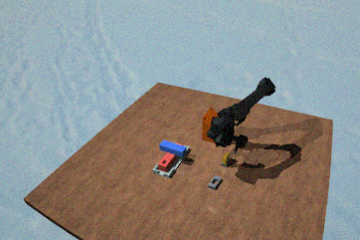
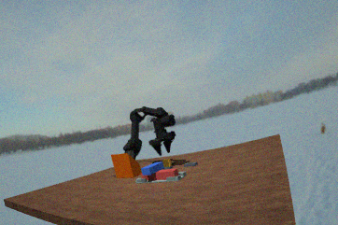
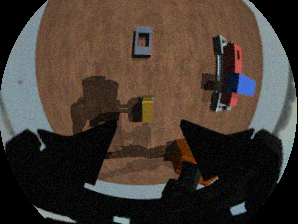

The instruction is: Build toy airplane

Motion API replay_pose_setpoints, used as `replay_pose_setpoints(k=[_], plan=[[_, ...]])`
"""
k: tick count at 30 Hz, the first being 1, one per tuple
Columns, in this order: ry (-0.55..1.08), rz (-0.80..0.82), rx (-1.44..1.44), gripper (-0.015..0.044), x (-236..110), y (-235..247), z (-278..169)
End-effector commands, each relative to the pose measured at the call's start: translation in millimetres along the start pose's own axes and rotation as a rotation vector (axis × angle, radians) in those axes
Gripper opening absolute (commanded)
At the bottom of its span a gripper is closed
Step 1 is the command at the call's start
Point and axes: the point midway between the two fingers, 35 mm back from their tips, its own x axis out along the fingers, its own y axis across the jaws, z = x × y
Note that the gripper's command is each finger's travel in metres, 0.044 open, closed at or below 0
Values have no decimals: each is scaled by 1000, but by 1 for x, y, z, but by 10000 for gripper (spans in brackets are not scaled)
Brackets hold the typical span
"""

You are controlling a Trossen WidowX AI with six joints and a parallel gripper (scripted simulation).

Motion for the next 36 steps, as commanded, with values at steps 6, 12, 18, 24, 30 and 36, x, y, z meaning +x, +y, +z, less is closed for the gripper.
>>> replay_pose_setpoints(k=[6,12,18,24,30,36], plan=[[-9,5,0,440,18,1,0],[-9,4,-1,440,27,1,1],[-9,2,-1,440,36,1,2],[-9,3,-1,440,46,1,2],[-9,4,-1,440,55,1,2],[-9,6,-1,440,65,2,1]])
